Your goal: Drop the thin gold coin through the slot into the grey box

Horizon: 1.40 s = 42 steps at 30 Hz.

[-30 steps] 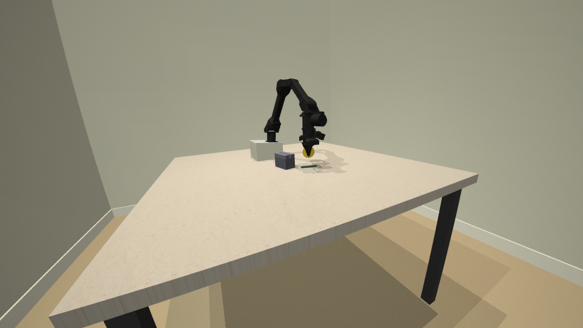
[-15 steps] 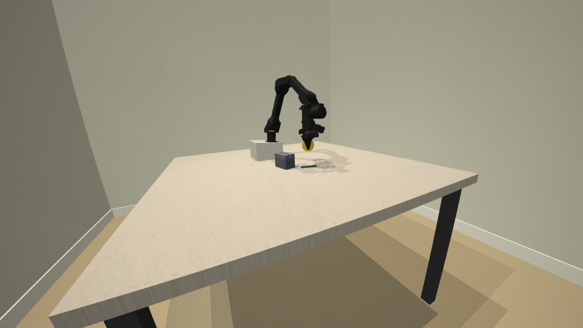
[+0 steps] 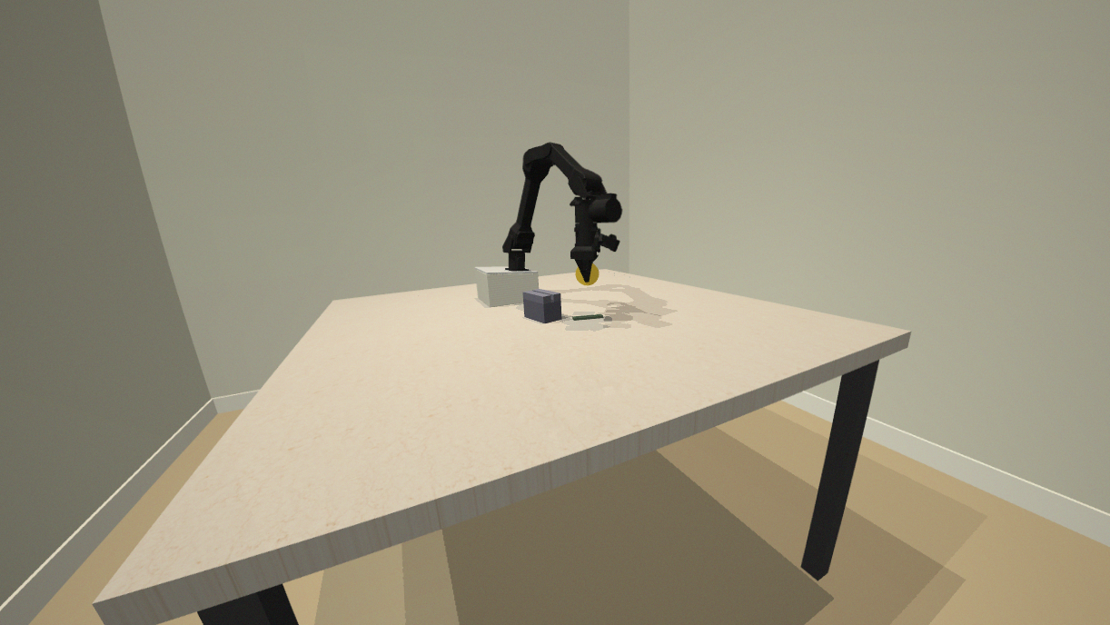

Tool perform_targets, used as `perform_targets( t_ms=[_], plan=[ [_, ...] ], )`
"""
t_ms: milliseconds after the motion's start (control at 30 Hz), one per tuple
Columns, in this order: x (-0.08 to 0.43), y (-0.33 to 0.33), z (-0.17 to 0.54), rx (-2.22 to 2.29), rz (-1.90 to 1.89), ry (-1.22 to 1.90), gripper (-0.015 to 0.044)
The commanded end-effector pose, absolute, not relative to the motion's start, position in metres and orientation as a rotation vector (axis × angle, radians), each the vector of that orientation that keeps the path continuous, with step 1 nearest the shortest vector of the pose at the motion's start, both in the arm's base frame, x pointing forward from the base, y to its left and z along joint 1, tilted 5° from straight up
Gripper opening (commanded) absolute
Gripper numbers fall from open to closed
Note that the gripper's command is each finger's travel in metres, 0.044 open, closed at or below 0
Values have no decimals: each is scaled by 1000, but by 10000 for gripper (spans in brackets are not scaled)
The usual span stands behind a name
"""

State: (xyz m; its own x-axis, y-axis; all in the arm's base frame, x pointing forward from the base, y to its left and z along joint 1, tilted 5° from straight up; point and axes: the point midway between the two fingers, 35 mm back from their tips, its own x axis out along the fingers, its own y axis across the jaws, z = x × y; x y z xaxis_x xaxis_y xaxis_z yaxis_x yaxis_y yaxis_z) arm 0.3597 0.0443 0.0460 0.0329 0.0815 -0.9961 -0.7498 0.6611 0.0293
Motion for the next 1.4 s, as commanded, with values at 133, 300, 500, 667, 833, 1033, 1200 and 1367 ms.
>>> perform_targets(
  t_ms=[133, 300, 500, 667, 833, 1033, 1200, 1367],
  plan=[
    [360, 45, 48, -405, 516, 1461, 0],
    [359, 46, 48, -269, 387, 1493, 0],
    [359, 46, 48, -105, 231, 1519, 0],
    [359, 46, 48, -36, 165, 1527, 0],
    [358, 43, 48, -36, 164, 1527, 0],
    [350, 29, 47, -37, 163, 1528, 0],
    [343, 18, 46, -38, 162, 1529, 0],
    [336, 7, 46, -39, 161, 1529, 0]
  ],
)
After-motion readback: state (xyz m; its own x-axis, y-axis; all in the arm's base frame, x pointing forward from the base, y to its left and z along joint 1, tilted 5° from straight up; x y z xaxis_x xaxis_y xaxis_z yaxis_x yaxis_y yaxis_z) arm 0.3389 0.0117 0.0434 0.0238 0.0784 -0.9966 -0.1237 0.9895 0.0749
